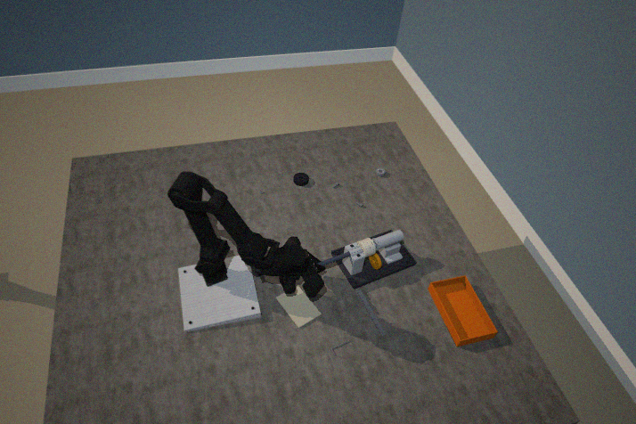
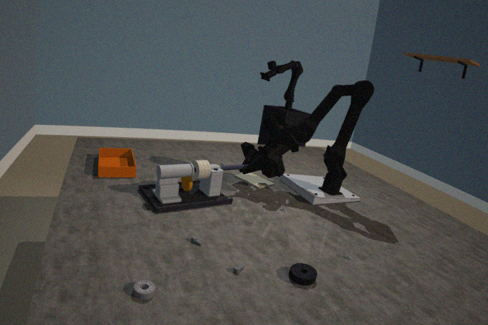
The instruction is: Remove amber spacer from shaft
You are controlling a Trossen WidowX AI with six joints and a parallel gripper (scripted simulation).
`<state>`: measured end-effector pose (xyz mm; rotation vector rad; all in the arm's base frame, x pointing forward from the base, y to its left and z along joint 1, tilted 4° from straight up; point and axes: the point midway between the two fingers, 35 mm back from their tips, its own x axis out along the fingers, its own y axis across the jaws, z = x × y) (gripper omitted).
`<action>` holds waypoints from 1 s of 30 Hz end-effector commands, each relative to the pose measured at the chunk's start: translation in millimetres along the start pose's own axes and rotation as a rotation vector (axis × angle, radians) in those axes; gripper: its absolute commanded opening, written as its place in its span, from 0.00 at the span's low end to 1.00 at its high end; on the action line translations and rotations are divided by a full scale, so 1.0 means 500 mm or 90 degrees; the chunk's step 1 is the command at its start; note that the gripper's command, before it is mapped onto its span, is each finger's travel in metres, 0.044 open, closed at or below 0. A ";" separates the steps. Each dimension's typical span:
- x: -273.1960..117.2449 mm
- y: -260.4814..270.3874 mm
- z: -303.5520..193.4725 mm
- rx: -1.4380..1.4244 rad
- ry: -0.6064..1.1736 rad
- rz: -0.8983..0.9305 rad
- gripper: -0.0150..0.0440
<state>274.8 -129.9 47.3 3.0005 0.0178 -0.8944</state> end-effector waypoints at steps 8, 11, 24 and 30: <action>0.005 0.000 -0.003 -0.004 0.000 0.000 0.25; 0.006 0.000 -0.004 -0.004 0.000 0.000 0.25; 0.014 -0.001 -0.008 -0.004 0.000 0.000 0.25; 0.017 -0.001 -0.010 -0.004 0.000 0.000 0.25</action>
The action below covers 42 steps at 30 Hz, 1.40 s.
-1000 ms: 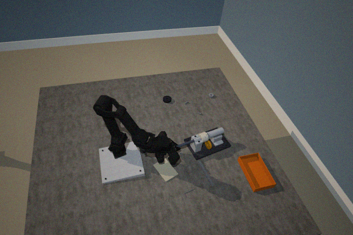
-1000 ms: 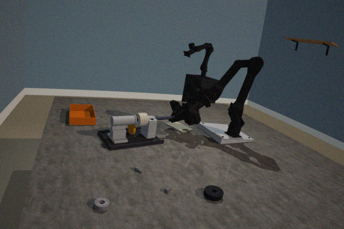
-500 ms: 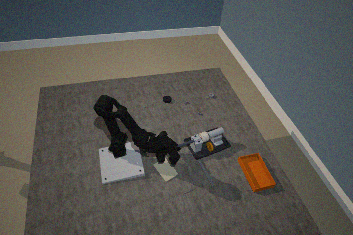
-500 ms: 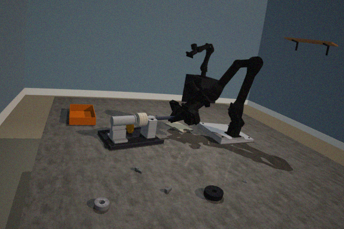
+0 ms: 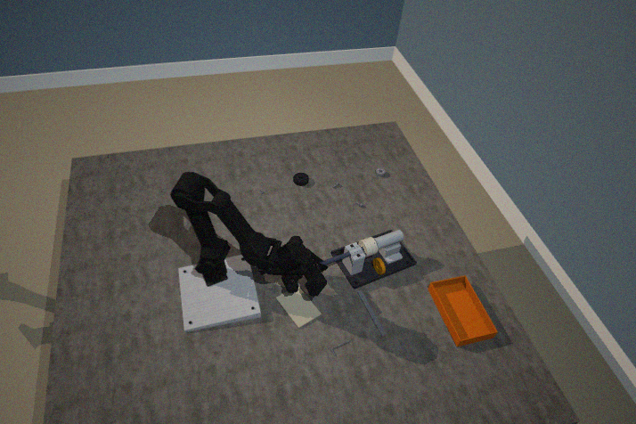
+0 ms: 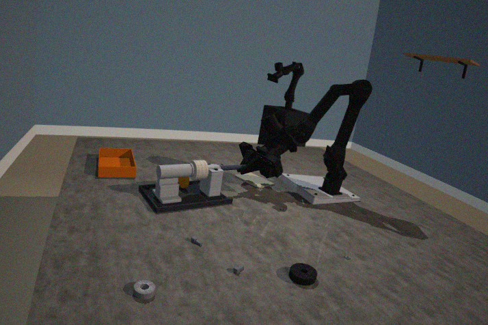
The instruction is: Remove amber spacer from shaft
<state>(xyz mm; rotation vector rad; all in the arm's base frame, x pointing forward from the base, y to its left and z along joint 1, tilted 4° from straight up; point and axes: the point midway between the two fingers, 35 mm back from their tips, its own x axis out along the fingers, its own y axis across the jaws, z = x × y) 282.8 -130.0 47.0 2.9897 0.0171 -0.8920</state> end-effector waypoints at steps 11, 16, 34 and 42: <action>0.010 -0.001 -0.005 0.003 0.001 -0.002 0.25; 0.012 -0.001 -0.007 0.003 0.001 -0.002 0.25; 0.022 -0.001 -0.013 0.003 0.001 -0.002 0.25; 0.027 -0.001 -0.016 0.003 0.002 -0.002 0.25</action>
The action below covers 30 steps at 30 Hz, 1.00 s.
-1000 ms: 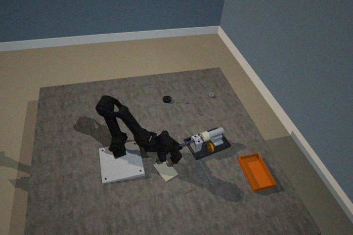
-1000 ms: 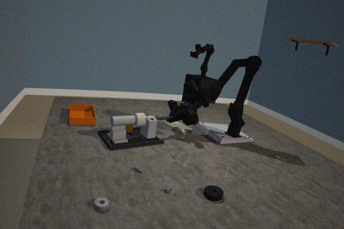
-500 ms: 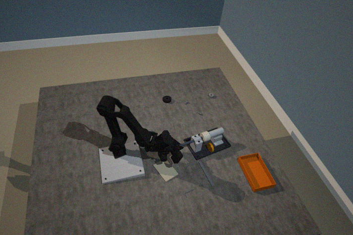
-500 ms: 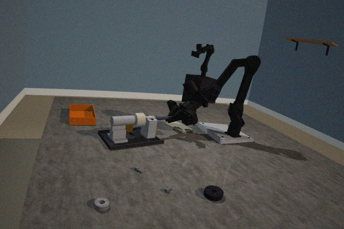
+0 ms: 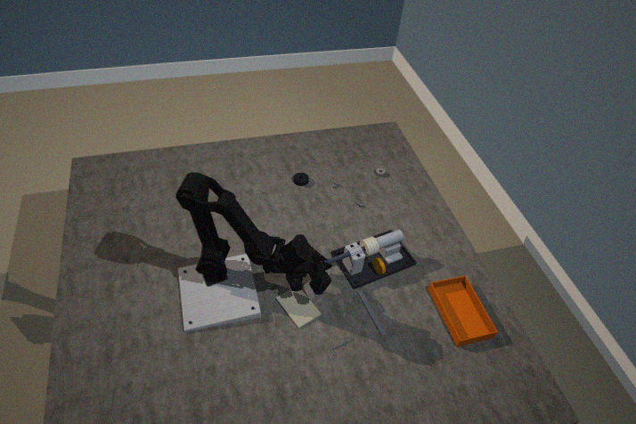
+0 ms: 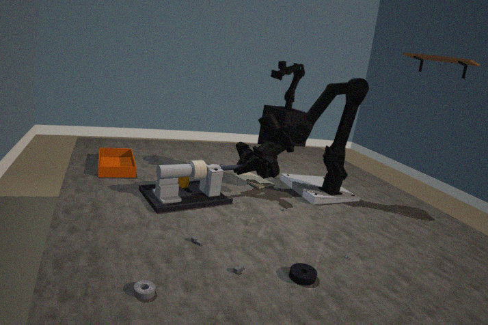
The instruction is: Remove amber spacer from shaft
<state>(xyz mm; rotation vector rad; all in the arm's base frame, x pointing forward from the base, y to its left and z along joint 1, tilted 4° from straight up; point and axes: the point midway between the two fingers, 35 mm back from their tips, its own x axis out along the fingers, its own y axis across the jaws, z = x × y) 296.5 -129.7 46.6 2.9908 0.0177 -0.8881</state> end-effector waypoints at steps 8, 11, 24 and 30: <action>0.008 -0.001 -0.004 0.003 0.000 -0.002 0.25; 0.010 -0.001 -0.005 0.003 0.000 -0.002 0.25; 0.017 -0.001 -0.009 0.003 0.000 -0.002 0.25; 0.020 -0.001 -0.011 0.003 0.001 -0.002 0.25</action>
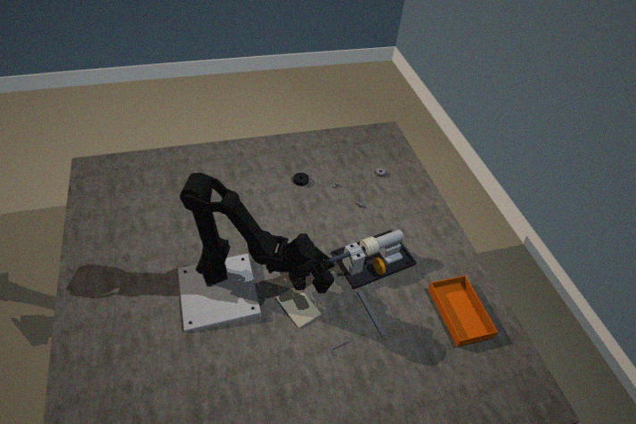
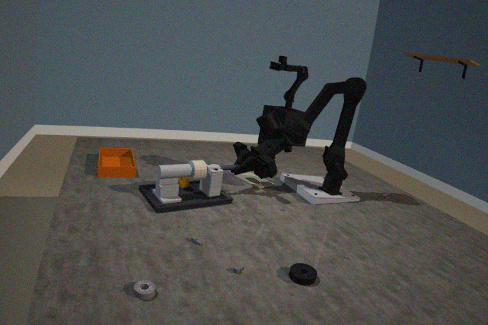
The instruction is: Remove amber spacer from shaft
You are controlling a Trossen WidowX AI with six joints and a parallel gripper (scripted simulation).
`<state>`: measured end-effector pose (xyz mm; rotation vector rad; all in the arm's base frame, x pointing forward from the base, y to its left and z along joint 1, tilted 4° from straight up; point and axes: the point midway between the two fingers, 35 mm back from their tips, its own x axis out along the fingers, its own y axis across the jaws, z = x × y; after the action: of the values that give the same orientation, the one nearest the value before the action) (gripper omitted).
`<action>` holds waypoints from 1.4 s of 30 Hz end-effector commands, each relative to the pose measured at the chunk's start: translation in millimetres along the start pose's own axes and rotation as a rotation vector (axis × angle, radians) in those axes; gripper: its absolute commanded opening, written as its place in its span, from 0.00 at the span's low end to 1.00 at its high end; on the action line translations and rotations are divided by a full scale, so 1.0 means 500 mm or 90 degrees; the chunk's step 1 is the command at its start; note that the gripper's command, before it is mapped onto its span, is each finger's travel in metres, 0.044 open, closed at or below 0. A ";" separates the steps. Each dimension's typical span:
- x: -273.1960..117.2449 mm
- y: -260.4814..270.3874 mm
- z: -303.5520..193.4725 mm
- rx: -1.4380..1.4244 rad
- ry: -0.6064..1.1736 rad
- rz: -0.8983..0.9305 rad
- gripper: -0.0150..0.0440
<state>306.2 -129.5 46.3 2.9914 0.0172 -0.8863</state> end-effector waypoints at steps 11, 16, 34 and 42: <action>0.010 -0.002 -0.005 0.003 0.000 -0.002 0.25; 0.012 -0.002 -0.007 0.003 0.000 -0.002 0.25; 0.022 -0.002 -0.013 0.003 0.000 -0.002 0.25; 0.027 -0.002 -0.015 0.003 0.001 -0.002 0.25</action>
<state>319.8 -129.2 45.8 2.9922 0.0173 -0.8845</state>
